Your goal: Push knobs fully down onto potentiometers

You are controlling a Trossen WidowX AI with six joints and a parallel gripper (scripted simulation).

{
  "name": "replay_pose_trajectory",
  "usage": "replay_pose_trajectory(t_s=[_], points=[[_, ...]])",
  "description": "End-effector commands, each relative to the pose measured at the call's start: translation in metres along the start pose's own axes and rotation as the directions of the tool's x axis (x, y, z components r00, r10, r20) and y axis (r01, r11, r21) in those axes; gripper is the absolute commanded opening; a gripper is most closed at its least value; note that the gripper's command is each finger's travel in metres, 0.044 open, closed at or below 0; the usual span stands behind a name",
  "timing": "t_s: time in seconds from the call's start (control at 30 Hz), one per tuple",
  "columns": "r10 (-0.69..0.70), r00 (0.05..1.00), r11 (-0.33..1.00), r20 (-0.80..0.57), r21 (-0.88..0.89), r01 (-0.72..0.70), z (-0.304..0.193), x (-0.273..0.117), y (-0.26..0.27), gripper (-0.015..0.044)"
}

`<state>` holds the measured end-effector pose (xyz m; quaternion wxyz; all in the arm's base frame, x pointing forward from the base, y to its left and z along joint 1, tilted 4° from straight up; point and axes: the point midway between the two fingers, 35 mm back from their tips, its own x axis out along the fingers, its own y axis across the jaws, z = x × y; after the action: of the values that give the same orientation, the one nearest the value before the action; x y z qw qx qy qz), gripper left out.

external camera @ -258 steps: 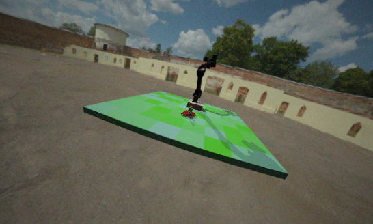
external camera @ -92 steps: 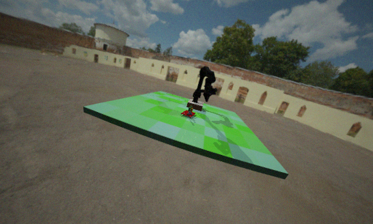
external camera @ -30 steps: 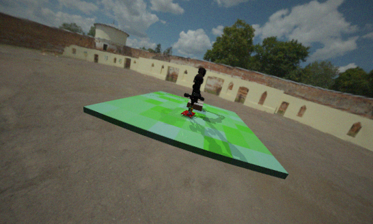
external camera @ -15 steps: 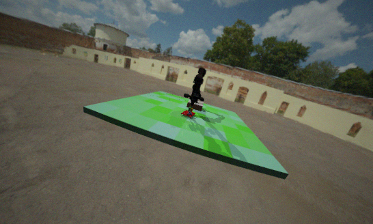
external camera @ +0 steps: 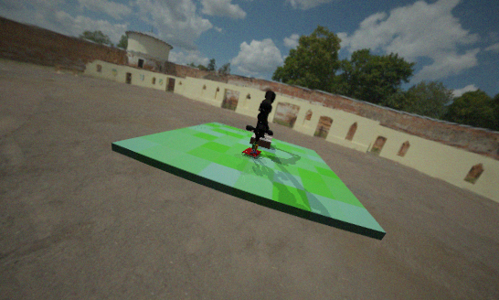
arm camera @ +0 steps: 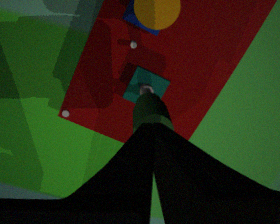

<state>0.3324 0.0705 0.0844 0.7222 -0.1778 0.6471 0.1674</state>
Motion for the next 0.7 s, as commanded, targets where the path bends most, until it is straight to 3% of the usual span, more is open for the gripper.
replay_pose_trajectory(t_s=[0.0, 0.67], points=[[-0.005, 1.000, 1.000, -0.002, 0.005, 0.005, 0.000, 0.000, -0.001, 0.0000], [-0.005, 1.000, 1.000, -0.002, 0.005, 0.005, 0.000, 0.012, -0.001, 0.0000]])
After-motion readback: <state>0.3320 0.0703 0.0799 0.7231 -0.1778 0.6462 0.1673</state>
